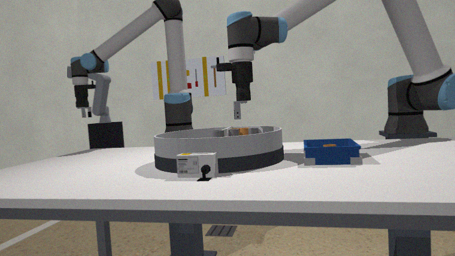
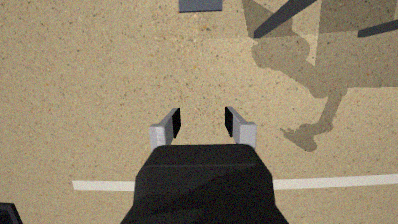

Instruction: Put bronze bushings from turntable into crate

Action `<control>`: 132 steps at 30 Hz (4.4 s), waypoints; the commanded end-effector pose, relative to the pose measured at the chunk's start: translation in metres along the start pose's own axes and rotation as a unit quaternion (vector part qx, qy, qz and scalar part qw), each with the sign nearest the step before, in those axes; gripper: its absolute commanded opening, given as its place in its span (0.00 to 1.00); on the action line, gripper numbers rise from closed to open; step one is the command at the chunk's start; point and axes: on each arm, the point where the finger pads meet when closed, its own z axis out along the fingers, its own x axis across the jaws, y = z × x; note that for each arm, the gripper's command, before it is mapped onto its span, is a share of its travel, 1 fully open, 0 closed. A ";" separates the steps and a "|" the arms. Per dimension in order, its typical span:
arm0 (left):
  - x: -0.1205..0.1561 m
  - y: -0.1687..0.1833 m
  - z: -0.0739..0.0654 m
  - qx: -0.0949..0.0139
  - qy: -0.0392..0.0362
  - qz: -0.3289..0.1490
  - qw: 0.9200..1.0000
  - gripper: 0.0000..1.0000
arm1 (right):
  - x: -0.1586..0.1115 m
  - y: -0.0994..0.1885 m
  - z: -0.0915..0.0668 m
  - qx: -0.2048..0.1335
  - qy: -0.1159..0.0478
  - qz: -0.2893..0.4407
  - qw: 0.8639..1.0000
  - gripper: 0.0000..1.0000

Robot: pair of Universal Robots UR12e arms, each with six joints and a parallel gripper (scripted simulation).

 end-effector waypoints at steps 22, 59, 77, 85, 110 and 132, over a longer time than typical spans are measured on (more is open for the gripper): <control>0.042 0.027 0.002 0.000 0.001 0.140 0.990 0.36 | 0.001 0.000 0.000 0.001 0.000 -0.001 1.000 1.00; 0.041 0.027 0.002 0.000 0.001 0.141 0.990 0.36 | 0.001 0.000 0.000 0.001 0.000 -0.001 1.000 1.00; 0.044 0.027 0.002 0.000 0.001 0.140 0.990 0.36 | 0.001 0.000 0.000 0.001 0.000 -0.001 1.000 1.00; 0.043 0.027 0.002 0.000 0.001 0.140 0.990 0.36 | 0.001 0.000 0.000 0.001 0.000 -0.001 1.000 1.00; 0.043 0.027 0.014 -0.002 0.001 0.140 0.990 0.36 | 0.001 0.000 0.000 0.001 0.000 -0.001 1.000 1.00; 0.043 0.025 0.024 0.001 0.000 0.140 0.990 0.36 | 0.001 0.000 0.000 0.001 0.000 -0.001 1.000 1.00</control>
